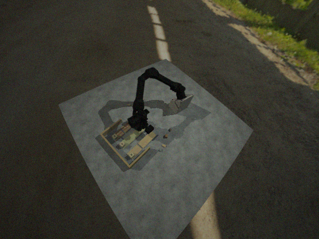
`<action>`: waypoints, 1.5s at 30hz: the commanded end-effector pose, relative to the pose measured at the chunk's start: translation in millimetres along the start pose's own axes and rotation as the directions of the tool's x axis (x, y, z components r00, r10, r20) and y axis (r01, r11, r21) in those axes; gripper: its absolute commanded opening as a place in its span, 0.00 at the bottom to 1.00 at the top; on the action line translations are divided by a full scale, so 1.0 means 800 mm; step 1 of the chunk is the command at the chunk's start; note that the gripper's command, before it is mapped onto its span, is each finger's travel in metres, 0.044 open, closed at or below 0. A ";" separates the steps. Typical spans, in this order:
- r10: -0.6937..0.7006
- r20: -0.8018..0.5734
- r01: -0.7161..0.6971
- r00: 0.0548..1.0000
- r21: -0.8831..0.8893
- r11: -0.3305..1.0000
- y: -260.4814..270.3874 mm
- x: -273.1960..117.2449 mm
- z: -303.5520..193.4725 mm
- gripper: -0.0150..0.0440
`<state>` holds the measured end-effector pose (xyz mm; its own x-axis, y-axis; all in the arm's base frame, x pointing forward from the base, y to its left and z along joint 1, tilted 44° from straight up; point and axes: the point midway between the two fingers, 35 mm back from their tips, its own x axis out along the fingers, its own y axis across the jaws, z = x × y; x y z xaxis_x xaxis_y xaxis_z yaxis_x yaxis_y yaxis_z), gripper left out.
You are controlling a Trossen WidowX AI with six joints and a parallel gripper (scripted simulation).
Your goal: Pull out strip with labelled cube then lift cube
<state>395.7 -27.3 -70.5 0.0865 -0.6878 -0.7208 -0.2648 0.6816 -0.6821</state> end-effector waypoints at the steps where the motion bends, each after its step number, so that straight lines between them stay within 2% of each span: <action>1: -0.003 0.000 0.003 1.000 -0.007 1.000 0.001 0.001 -0.001 0.25; 35: -0.003 0.000 0.003 1.000 -0.007 1.000 0.001 0.004 -0.001 0.25; 45: -0.003 -0.001 0.003 1.000 -0.008 1.000 0.001 0.004 -0.019 0.25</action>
<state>390.8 -28.9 -70.6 0.0986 -0.6867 -0.7203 -0.2614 0.6805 -0.6845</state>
